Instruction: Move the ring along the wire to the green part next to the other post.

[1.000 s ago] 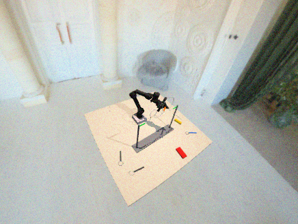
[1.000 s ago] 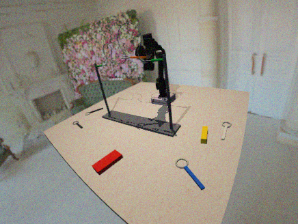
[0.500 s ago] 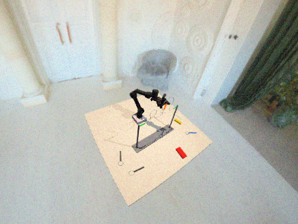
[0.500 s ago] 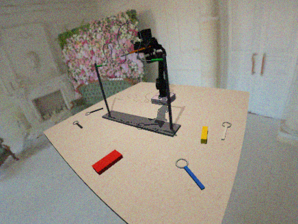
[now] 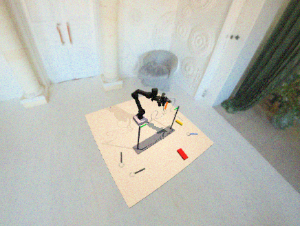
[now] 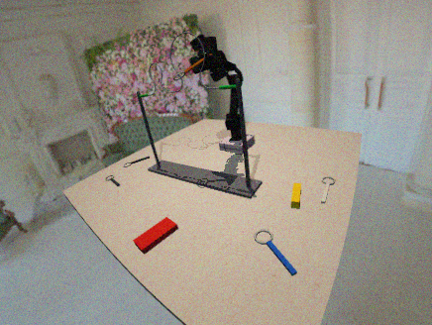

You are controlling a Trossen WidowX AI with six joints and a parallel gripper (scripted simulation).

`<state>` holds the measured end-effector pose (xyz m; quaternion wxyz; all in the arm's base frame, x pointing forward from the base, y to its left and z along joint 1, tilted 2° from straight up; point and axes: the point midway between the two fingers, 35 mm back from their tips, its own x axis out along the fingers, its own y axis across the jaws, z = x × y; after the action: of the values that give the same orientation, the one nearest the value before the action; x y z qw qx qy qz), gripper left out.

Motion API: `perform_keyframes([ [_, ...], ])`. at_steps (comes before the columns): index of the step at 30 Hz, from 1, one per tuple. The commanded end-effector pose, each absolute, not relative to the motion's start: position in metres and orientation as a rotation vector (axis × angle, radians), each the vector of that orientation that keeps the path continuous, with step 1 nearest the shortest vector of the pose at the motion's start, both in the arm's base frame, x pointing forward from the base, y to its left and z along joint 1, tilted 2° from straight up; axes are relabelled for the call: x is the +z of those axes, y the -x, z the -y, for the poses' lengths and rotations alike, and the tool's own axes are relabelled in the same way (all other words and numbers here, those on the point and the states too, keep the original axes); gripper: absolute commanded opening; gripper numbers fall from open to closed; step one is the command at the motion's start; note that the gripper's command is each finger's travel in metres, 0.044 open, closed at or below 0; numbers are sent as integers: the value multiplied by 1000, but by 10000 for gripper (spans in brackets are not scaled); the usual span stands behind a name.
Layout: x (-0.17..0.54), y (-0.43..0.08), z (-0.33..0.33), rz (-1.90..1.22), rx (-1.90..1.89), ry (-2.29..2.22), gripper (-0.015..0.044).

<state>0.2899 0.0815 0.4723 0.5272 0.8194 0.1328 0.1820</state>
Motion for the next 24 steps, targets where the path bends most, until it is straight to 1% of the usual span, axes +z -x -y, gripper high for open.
perform_keyframes([
  [1, 483, -288, -77, -309, 464, -2012, -150],
  [12, 498, -286, -66, -297, 489, -2080, -150],
  [24, 501, -286, -63, -308, 468, -2023, -150],
])
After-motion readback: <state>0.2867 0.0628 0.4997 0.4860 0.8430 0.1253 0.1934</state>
